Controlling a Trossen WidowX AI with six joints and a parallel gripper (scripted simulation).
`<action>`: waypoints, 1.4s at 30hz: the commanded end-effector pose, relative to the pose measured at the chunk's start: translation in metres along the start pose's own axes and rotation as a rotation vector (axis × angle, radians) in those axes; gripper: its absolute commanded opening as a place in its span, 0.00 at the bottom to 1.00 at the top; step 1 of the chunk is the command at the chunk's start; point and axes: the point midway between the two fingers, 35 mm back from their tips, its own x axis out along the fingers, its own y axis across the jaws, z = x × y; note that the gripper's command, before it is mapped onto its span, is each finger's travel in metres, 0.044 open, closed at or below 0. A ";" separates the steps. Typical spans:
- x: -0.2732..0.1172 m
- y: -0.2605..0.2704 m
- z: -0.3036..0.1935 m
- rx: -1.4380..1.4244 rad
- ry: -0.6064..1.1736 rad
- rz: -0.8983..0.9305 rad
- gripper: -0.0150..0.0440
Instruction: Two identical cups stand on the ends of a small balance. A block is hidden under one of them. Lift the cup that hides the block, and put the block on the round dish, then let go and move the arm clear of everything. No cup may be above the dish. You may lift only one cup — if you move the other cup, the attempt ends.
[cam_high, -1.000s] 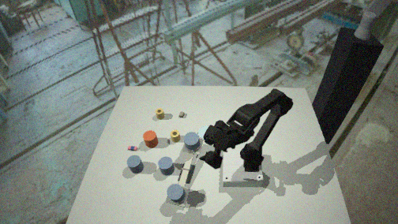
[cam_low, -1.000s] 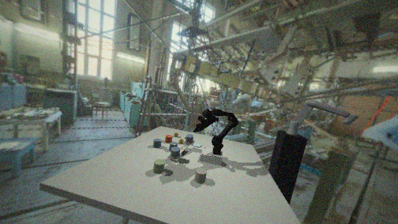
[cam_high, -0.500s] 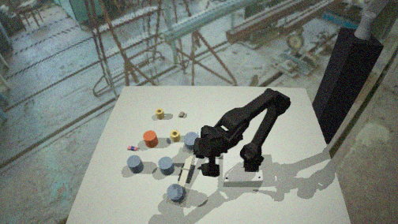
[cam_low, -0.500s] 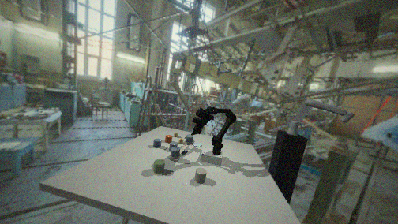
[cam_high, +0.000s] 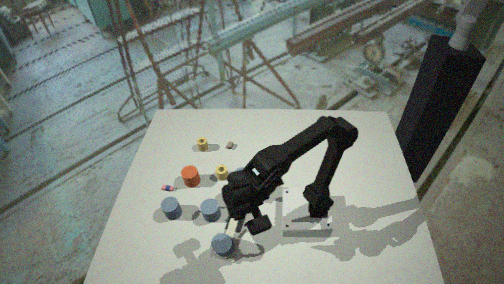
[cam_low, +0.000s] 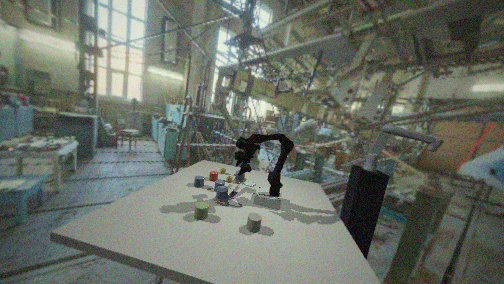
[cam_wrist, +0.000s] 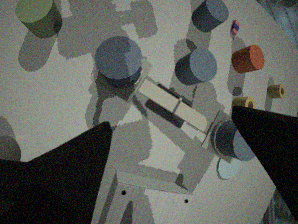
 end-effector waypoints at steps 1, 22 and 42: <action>0.010 0.003 0.011 -0.119 0.040 0.038 1.00; 0.086 0.026 0.058 -0.732 0.162 0.345 1.00; 0.117 0.035 0.059 -0.823 0.157 0.412 1.00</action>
